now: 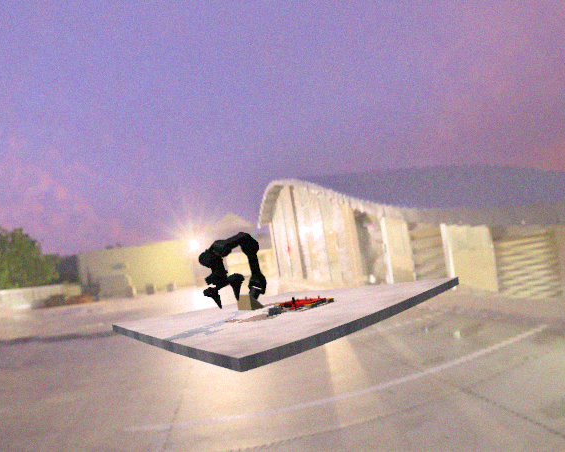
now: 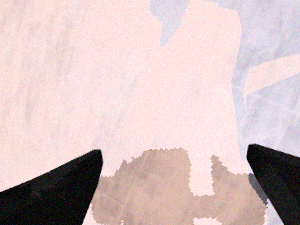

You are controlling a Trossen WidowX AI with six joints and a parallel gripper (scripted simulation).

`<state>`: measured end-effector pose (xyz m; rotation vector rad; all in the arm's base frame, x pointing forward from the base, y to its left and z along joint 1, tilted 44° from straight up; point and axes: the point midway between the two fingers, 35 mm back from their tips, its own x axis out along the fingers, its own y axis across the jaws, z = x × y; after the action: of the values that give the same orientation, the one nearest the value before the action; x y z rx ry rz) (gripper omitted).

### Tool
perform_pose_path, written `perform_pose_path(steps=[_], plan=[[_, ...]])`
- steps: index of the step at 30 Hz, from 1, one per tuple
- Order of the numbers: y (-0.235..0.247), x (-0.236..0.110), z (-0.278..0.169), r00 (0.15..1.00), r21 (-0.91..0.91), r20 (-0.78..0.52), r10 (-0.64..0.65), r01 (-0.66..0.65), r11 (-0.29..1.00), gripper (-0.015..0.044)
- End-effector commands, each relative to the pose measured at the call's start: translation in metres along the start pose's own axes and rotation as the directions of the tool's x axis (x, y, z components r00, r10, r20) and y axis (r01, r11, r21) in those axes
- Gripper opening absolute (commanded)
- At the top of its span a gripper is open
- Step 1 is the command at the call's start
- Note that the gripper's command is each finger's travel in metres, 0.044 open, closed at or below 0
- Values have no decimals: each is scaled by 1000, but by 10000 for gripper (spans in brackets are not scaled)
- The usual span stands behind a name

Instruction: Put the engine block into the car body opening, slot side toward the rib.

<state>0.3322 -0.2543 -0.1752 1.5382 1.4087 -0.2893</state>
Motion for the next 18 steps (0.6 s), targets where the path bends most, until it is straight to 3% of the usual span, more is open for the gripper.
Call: perform_pose_path(steps=[1, 18], plan=[[1, -2, -6, 997, 138, -35, -65, 69, 988, 440], [11, -26, -37, 943, 570, -171, -285, 331, 752, 440]])
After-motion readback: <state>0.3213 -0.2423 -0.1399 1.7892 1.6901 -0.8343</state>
